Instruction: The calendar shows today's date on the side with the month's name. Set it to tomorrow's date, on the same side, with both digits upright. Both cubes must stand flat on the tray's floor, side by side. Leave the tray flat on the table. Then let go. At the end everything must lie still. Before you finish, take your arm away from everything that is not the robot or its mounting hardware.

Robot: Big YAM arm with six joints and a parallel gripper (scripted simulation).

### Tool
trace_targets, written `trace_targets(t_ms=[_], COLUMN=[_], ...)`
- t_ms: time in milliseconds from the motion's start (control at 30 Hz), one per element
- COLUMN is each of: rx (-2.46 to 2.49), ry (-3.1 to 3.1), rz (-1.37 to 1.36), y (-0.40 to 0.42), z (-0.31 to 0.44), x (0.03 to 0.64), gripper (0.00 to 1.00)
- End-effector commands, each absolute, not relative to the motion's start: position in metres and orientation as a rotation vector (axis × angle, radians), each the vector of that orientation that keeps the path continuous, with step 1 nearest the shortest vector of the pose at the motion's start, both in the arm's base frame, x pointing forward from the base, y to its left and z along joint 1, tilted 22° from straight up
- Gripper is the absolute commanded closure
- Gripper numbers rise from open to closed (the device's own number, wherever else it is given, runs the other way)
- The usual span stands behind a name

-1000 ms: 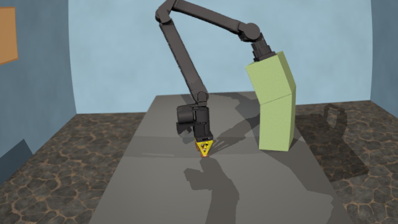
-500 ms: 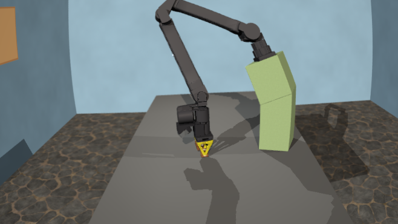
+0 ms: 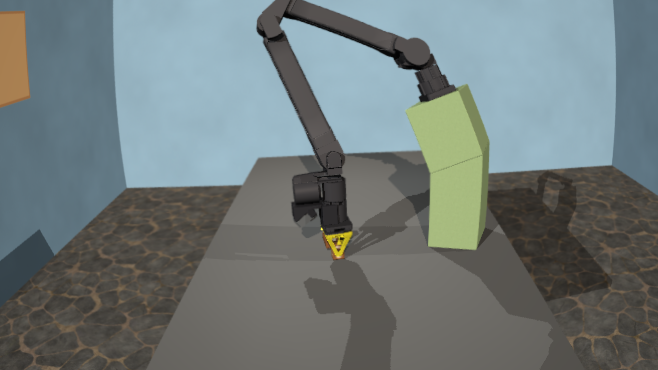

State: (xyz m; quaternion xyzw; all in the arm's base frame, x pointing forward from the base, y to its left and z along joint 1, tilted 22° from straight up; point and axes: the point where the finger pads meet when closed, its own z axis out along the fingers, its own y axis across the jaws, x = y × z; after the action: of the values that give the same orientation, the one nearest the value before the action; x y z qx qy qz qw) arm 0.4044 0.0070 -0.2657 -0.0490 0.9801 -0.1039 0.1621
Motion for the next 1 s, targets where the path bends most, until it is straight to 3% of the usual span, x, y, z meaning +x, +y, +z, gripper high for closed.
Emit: trace_targets(t_ms=[0,967], rx=[-0.137,-0.139], ry=[2.787,2.799], rz=[-0.297,-0.299], y=[0.0020,0.0012], z=[-0.2545,-0.2626], x=[0.4107,0.4078], gripper=[0.74,0.74])
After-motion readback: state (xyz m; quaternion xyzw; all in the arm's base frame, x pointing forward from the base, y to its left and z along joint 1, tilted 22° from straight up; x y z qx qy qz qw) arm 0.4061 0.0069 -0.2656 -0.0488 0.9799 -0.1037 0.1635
